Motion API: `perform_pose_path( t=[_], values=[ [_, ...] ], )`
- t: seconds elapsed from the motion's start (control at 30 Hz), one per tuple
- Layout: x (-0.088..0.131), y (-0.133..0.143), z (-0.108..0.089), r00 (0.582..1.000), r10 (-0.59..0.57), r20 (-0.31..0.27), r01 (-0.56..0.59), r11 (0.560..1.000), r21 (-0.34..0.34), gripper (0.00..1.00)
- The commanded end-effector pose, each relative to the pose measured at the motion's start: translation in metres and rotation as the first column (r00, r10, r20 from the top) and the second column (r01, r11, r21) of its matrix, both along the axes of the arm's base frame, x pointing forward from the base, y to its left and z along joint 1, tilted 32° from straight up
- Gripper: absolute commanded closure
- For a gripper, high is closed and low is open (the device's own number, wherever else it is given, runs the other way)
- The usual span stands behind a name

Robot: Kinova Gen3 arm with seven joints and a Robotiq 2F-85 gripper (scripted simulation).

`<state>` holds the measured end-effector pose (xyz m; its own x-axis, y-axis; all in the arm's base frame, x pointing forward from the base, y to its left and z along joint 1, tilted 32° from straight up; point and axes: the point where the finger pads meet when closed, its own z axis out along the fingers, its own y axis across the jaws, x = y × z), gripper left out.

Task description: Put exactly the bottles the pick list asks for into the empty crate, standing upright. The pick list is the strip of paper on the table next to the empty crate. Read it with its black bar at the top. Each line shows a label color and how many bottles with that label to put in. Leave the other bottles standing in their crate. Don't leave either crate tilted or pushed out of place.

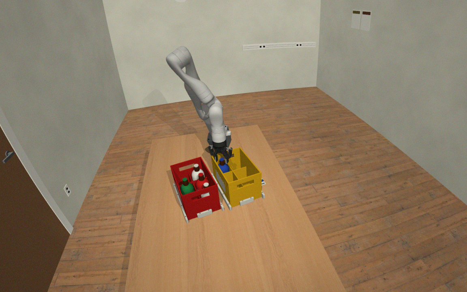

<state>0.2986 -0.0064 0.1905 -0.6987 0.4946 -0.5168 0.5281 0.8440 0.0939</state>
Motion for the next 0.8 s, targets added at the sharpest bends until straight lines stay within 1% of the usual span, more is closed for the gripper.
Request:
perform_pose_path(
  t=[0.0, 0.43, 0.77],
  values=[
    [0.0, 0.0, 0.0, 1.0, 0.0, 0.001, 0.0, 1.0, 0.0, 0.33],
    [0.0, 0.0, 0.0, 1.0, 0.0, 0.001, 0.0, 1.0, 0.0, 0.33],
    [-0.013, 0.006, 0.023, 1.0, 0.0, 0.001, 0.0, 1.0, 0.0, 0.33]
  ],
)
